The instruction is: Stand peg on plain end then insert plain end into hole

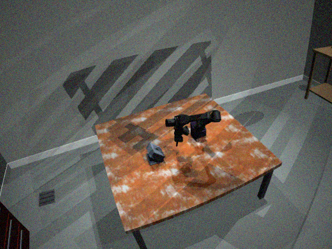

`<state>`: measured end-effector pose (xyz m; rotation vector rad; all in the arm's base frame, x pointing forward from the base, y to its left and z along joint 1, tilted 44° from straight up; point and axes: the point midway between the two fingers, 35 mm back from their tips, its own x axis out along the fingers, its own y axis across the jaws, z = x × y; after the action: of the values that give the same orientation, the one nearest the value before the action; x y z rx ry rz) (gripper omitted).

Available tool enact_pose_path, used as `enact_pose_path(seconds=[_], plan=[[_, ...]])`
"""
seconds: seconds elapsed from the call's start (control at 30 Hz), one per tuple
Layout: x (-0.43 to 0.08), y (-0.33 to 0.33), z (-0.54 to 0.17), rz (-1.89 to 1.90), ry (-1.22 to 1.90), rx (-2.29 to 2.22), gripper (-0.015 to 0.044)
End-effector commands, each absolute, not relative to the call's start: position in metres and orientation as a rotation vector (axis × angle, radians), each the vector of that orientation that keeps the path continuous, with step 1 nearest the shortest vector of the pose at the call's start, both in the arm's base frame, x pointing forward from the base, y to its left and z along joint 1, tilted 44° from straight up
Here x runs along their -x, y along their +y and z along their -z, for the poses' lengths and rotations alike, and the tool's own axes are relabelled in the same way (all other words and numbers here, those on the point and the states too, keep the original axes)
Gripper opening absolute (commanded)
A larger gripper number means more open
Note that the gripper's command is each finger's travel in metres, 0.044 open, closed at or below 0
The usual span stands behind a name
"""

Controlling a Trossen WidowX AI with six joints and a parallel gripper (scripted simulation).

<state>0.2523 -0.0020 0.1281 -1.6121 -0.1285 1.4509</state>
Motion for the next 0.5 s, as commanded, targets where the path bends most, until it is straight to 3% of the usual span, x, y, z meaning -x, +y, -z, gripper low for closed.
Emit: enact_pose_path(seconds=[0.0, 0.47], plan=[[-0.254, -0.004, -0.126, -1.422, -0.105, 1.615, 0.0], [-0.264, -0.016, -0.124, -1.304, -0.041, 1.646, 0.0]])
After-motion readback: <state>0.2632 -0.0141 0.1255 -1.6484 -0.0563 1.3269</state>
